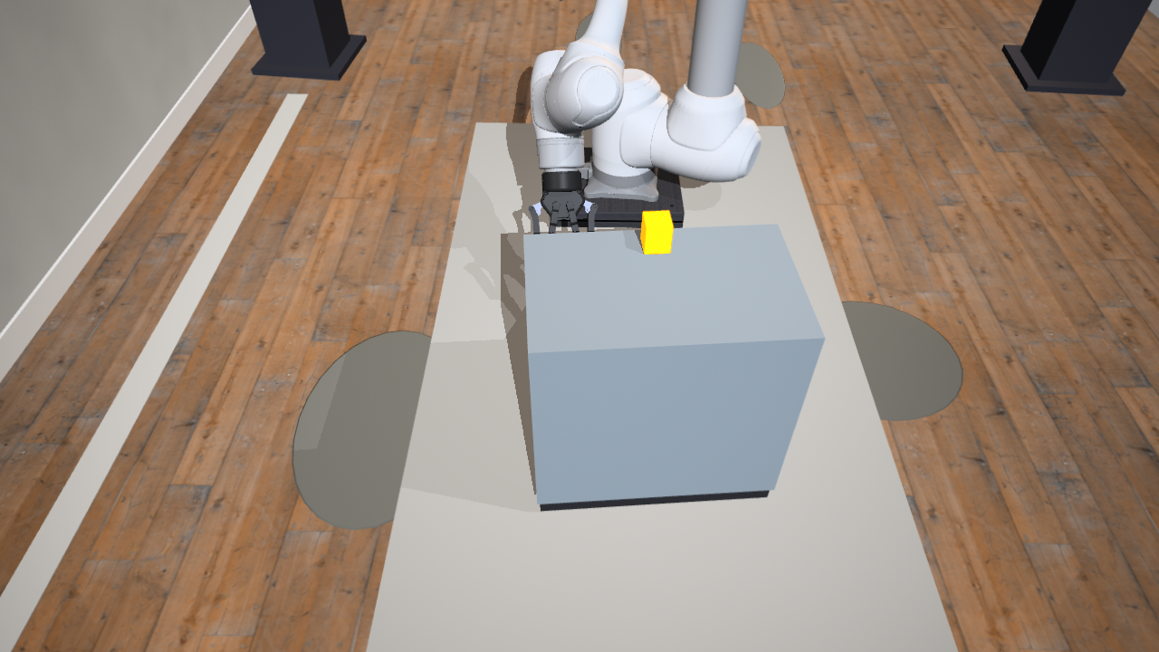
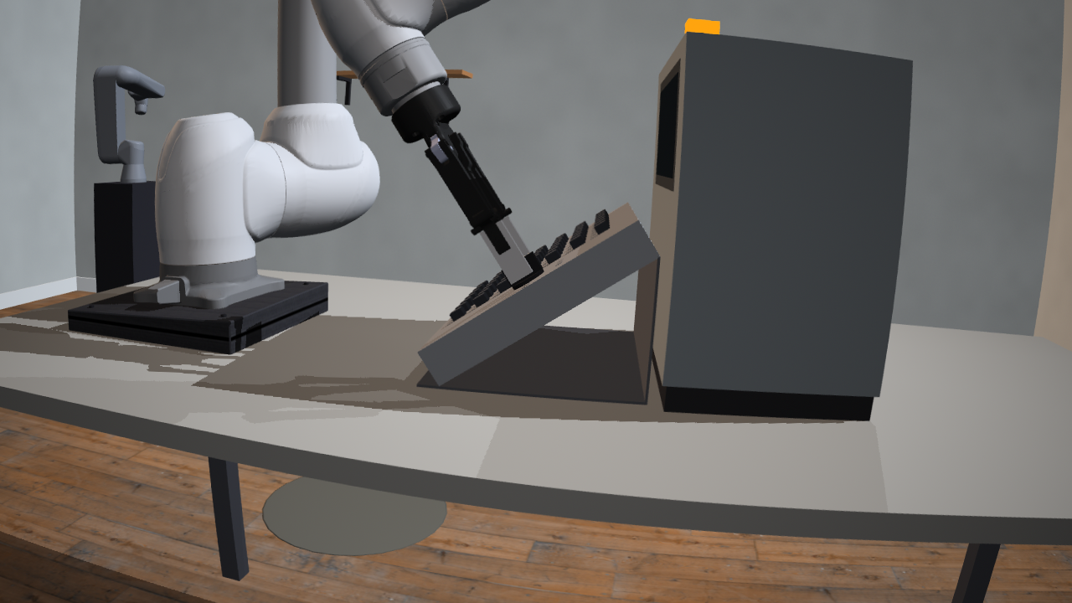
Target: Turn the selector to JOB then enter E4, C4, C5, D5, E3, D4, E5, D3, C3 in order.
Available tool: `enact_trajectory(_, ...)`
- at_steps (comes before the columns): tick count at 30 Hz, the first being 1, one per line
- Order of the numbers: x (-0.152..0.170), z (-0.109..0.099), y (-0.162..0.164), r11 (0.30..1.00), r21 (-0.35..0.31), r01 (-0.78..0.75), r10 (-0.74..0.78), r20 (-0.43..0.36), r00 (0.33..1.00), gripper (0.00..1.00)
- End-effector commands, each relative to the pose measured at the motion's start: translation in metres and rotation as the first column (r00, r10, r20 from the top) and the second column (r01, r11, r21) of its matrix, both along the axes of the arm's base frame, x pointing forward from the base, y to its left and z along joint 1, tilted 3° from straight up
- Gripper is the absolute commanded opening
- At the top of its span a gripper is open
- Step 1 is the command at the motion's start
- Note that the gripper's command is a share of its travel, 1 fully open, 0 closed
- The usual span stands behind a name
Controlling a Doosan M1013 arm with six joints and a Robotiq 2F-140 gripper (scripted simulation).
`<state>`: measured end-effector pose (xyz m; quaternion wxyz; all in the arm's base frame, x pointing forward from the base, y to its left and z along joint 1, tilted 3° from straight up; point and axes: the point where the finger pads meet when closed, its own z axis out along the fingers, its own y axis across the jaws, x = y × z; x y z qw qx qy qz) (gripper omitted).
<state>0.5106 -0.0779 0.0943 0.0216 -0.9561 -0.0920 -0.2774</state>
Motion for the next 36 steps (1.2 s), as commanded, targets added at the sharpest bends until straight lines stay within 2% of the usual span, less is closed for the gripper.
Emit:
enact_trajectory(1,0.0000,0.0001,0.0000,1.000,0.000,0.000,0.000,0.000,1.000,0.33)
enact_trajectory(11,0.0000,0.0001,0.0000,1.000,0.000,0.000,0.000,0.000,1.000,0.33)
enact_trajectory(12,0.0000,0.0001,0.0000,1.000,0.000,0.000,0.000,0.000,1.000,0.00)
enact_trajectory(36,0.0000,0.0001,0.0000,1.000,0.000,0.000,0.000,0.000,1.000,0.00)
